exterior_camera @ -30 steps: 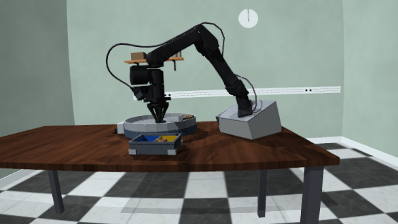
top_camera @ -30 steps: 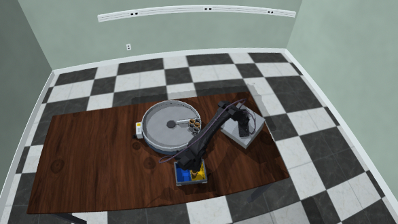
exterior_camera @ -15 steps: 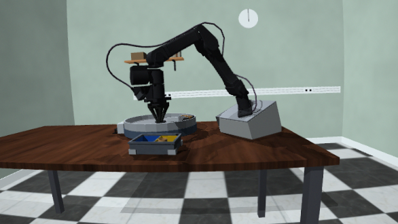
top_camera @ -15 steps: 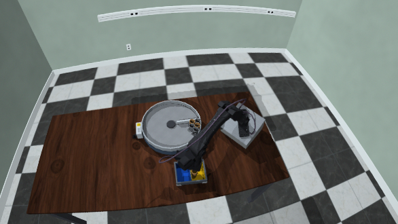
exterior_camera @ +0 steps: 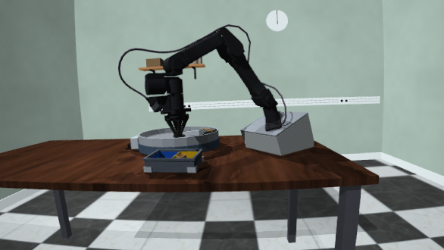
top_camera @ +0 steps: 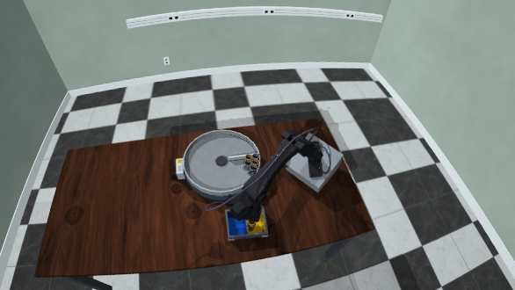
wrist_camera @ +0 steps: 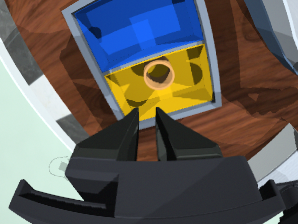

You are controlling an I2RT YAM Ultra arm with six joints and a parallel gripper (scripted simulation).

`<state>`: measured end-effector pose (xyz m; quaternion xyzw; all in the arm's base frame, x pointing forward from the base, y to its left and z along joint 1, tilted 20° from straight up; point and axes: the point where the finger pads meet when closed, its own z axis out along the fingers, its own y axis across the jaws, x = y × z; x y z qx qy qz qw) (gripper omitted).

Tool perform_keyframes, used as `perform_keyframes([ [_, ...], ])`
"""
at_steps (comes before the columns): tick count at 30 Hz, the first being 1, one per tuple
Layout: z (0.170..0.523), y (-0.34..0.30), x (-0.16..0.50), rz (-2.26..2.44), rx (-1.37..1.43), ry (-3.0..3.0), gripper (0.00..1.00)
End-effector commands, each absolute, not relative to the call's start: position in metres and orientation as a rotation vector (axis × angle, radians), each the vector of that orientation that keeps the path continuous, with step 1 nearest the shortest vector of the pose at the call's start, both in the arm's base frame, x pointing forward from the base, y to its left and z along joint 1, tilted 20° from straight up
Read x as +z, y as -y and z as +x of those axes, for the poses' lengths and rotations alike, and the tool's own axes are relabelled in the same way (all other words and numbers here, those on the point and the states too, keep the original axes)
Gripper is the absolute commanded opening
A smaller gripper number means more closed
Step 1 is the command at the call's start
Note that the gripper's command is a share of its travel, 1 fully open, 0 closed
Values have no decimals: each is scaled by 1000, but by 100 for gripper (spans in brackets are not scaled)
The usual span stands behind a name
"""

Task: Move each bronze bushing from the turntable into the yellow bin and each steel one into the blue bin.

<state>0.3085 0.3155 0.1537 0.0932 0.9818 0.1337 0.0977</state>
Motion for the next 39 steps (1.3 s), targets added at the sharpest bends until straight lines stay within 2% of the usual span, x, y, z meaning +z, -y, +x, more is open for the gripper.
perform_keyframes([
  [1, 315, -312, 180, 282, 443, -2856, 15],
  [15, 315, -311, 179, 278, 445, -2858, 14],
  [22, 313, -289, 161, 278, 437, -2877, 14],
  [27, 312, -233, 144, 277, 433, -2876, 14],
  [35, 312, -95, 104, 276, 422, -2873, 14],
  [39, 312, -71, 97, 276, 420, -2872, 14],
])
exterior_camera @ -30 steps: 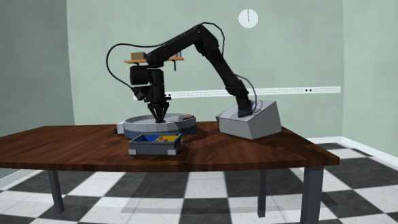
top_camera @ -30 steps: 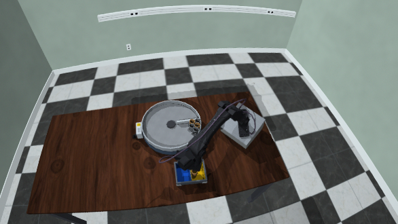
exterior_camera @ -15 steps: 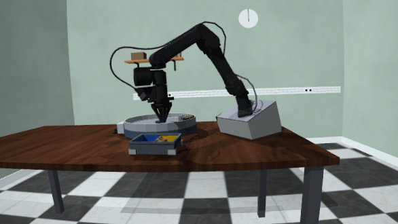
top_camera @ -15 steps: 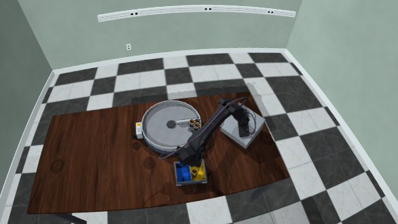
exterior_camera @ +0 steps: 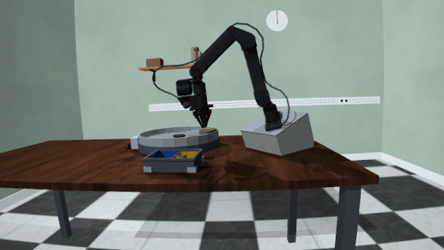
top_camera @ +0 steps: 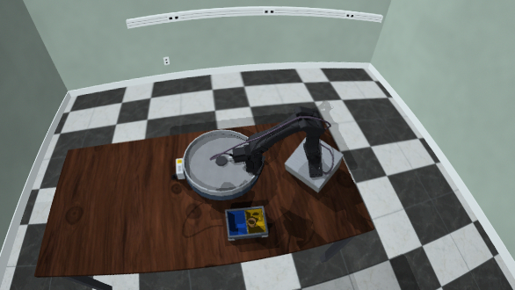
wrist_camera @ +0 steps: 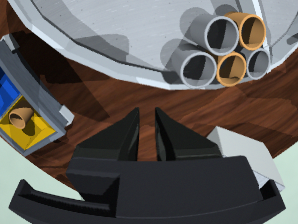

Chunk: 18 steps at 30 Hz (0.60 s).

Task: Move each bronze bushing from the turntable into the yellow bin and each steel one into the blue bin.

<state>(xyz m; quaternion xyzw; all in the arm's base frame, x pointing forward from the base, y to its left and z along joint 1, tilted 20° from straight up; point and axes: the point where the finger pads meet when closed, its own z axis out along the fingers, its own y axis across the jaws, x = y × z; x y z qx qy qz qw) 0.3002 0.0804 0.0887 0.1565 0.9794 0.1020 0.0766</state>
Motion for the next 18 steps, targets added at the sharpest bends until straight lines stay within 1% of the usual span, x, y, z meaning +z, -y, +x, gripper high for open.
perform_keyframes([
  [1, 312, -62, 94, 276, 418, -2872, 14],
  [3, 311, -47, 80, 286, 416, -2907, 14],
  [6, 321, -35, 92, 272, 416, -2857, 14],
  [18, 318, -36, 92, 260, 417, -2854, 14],
])
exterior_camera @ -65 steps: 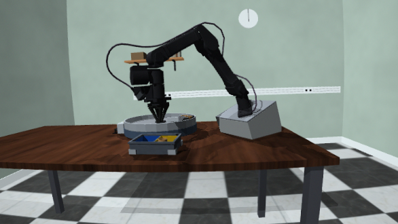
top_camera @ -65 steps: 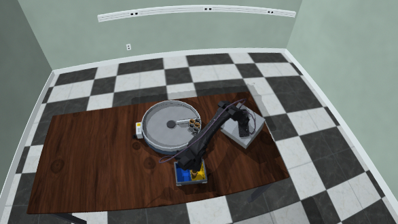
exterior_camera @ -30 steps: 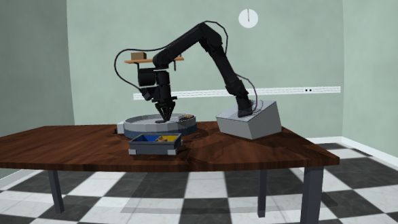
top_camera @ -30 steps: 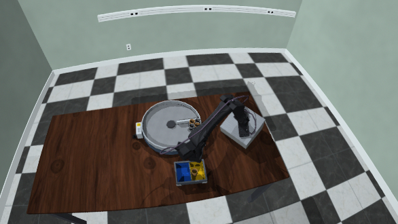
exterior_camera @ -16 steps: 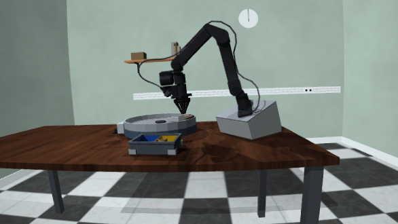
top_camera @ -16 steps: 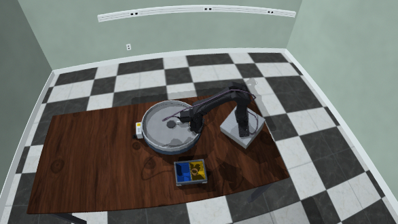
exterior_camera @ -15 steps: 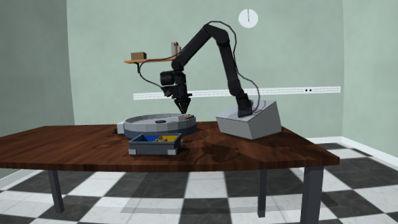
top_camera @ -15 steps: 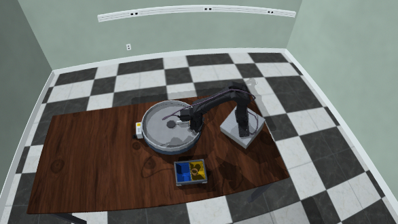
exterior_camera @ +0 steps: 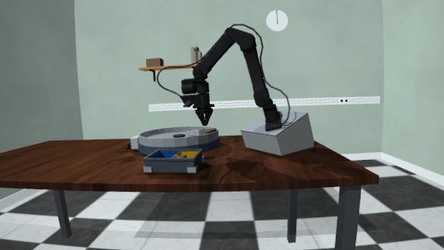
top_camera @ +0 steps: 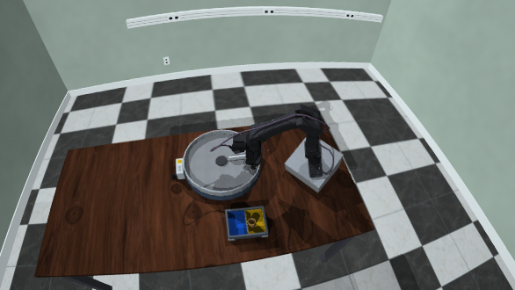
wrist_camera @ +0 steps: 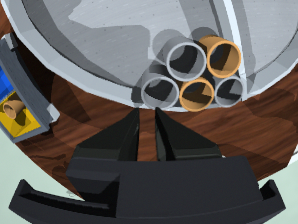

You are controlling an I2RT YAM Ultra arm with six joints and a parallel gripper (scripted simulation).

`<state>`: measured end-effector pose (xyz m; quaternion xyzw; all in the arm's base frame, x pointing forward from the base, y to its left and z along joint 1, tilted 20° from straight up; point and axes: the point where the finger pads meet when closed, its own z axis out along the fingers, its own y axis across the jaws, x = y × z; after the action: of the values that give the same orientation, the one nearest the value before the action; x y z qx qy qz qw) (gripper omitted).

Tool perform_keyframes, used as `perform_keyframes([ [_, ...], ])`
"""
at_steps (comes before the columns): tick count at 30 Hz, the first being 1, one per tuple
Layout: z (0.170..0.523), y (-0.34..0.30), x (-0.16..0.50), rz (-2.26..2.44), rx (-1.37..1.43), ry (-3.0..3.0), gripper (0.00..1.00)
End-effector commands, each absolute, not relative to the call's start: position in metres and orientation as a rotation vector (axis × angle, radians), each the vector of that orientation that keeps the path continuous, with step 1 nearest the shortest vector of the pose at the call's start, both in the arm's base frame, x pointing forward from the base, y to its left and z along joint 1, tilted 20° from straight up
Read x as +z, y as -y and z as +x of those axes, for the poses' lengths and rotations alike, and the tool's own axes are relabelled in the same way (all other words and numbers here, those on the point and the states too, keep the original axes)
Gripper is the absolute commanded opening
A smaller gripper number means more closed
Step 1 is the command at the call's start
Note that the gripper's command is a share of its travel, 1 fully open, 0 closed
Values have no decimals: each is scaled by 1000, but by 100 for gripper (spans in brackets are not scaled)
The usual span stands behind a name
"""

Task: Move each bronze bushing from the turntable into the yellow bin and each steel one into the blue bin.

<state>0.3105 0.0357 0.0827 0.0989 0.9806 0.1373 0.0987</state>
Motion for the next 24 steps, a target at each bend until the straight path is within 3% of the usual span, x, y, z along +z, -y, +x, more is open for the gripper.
perform_keyframes([
  [1, 318, -35, 92, 261, 415, -2855, 14],
  [24, 318, -35, 92, 266, 410, -2855, 14],
])
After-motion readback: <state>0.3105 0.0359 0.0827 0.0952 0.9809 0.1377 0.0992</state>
